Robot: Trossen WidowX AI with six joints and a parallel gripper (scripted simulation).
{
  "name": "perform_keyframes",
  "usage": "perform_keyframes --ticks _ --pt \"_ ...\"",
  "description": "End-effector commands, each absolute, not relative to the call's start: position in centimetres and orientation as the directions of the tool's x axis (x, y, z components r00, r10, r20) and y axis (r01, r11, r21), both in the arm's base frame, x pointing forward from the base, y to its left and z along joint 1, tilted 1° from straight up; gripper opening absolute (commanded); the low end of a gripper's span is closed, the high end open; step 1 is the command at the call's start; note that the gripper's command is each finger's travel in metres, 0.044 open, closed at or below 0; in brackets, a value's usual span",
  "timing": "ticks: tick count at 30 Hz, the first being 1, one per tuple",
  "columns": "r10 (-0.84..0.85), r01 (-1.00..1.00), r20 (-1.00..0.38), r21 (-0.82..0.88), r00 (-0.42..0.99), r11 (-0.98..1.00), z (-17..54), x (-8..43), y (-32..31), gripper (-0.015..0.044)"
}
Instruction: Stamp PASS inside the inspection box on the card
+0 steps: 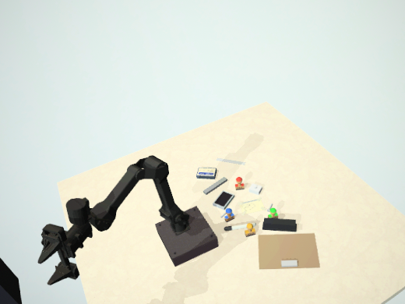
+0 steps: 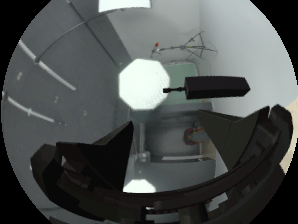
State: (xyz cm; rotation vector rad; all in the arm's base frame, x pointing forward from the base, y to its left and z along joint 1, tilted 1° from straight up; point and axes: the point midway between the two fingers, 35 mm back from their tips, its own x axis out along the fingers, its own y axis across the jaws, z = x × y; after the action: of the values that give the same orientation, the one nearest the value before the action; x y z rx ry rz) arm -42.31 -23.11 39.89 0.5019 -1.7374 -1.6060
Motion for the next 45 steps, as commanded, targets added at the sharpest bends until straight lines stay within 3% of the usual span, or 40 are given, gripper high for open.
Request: perform_keyframes --ticks 1,7,17,27,36,40,45 --pt "-0.702 0.178 0.233 0.972 -0.673 0.151 39.9 -42.3 -23.2 0.0374" --pt "-0.788 0.166 0.159 0.983 -0.595 0.073 38.2 -39.3 -29.0 0.0217" --pt "-0.939 0.256 -0.064 0.954 -0.339 -0.157 32.8 -28.5 -41.5 0.0217" --pt "-0.951 0.488 -0.306 0.825 -0.035 -0.283 27.0 -13.1 -49.2 0.0217" --pt "-0.824 0.711 -0.521 0.665 0.221 -0.23 22.1 2.5 -49.4 0.0217" --pt "-0.763 0.772 -0.581 0.61 0.281 -0.18 20.7 6.9 -48.3 0.0217" --pt "-0.638 0.876 -0.682 0.482 0.358 -0.024 18.1 14.5 -45.9 0.0217"
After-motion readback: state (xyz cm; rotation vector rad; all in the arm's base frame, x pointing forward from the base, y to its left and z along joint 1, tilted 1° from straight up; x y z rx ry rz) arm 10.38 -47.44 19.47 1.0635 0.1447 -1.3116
